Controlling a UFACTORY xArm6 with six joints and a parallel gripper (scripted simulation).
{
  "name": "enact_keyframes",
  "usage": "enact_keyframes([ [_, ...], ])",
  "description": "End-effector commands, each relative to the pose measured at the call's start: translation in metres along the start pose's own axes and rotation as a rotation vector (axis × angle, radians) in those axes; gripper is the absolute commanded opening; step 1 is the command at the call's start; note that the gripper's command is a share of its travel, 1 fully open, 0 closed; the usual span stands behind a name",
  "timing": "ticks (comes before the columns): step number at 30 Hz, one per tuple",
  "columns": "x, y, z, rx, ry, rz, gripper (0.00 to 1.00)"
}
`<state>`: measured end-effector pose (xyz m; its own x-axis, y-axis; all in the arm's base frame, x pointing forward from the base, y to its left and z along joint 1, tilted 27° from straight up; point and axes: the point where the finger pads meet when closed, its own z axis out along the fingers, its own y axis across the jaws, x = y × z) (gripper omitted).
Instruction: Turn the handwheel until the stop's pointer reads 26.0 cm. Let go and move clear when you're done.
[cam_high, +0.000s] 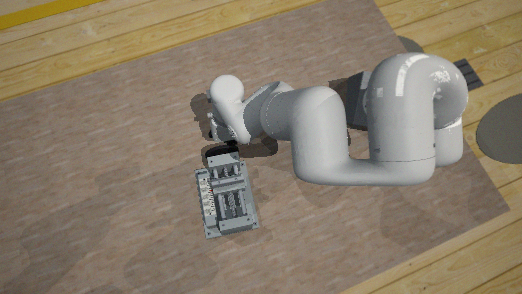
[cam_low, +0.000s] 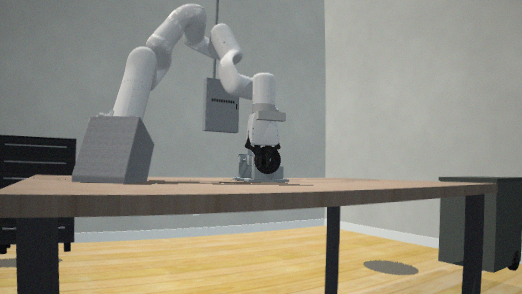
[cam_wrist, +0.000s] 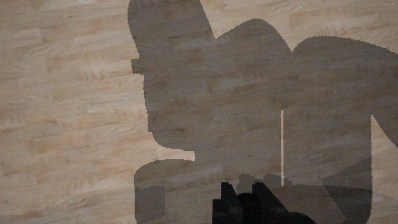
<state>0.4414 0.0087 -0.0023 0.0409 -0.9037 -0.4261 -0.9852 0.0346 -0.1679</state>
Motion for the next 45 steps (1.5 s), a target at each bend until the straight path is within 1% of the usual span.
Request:
enact_keyframes([
  [1, 0.000, -0.003, 0.007, 0.001, 0.000, 0.000, 0.06],
  [9, 0.000, -0.011, 0.017, 0.001, 0.000, 0.000, 0.06],
  [21, 0.000, -0.024, 0.024, 0.001, 0.000, 0.000, 0.06],
  [31, 0.000, -0.036, 0.026, 0.001, 0.000, 0.000, 0.06],
  [45, 0.000, -0.052, 0.020, 0.001, 0.000, 0.000, 0.06],
])
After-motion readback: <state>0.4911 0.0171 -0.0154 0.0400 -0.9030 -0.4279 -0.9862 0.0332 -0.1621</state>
